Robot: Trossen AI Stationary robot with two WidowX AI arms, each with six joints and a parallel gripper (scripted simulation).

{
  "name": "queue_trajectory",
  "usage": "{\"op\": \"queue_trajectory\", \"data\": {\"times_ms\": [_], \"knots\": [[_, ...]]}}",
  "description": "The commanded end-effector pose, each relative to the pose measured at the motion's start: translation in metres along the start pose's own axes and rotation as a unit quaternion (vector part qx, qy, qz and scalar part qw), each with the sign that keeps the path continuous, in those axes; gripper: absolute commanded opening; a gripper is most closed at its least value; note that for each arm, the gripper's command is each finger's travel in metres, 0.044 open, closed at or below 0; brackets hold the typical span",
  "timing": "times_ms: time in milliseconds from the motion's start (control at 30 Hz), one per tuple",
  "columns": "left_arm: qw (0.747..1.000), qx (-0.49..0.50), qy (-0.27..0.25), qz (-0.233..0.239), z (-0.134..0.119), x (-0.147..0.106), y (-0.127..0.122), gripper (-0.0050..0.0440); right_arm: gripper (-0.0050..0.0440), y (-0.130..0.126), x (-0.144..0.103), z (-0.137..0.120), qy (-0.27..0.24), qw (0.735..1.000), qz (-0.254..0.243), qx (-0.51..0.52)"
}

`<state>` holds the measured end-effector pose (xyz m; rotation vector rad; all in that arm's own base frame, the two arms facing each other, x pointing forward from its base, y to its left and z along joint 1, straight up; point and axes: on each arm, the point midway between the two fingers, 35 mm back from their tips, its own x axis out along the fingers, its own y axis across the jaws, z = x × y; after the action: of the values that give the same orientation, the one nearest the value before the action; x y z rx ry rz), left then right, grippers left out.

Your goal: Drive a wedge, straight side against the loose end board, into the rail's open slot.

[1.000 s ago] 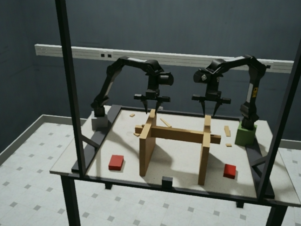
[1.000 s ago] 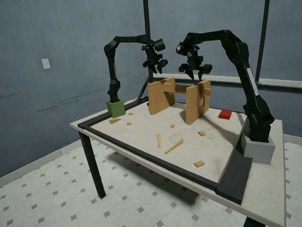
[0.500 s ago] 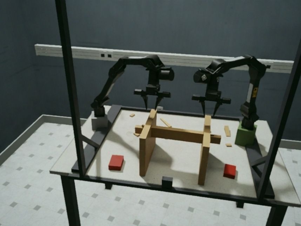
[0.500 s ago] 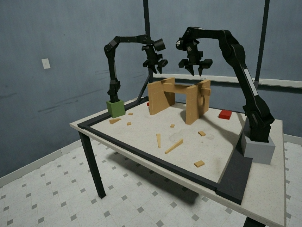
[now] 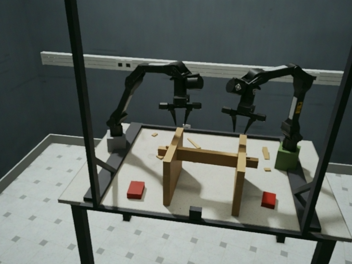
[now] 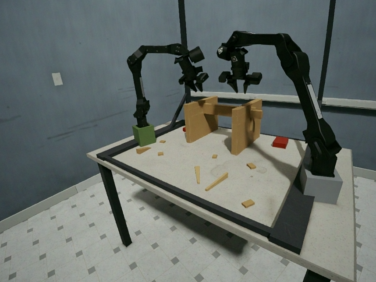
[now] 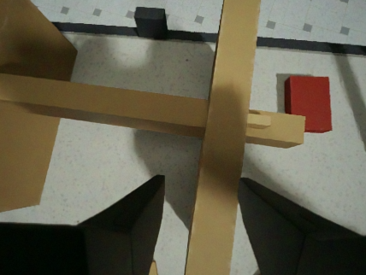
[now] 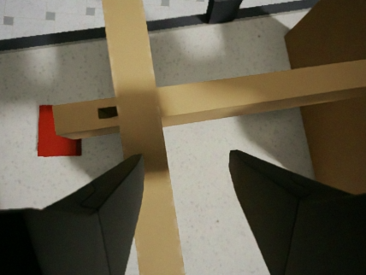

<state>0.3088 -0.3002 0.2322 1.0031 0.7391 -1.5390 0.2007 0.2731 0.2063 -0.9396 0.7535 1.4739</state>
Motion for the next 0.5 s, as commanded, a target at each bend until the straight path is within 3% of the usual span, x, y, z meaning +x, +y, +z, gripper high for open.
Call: {"op": "queue_trajectory", "data": {"times_ms": [0,233,467], "knots": [[0.998,-0.028,-0.013,0.061,-0.008,-0.026,0.007,0.0175,0.0204,-0.015,-0.014,-0.008,-0.018,0.998,-0.050,0.029],[0.986,-0.084,-0.030,0.143,-0.027,-0.050,0.024,0.0175,0.0204,-0.041,-0.028,-0.022,-0.046,0.988,-0.124,0.084],[0.981,-0.097,-0.036,0.163,-0.031,-0.056,0.027,0.0175,0.0204,-0.047,-0.032,-0.025,-0.054,0.984,-0.142,0.096]]}}
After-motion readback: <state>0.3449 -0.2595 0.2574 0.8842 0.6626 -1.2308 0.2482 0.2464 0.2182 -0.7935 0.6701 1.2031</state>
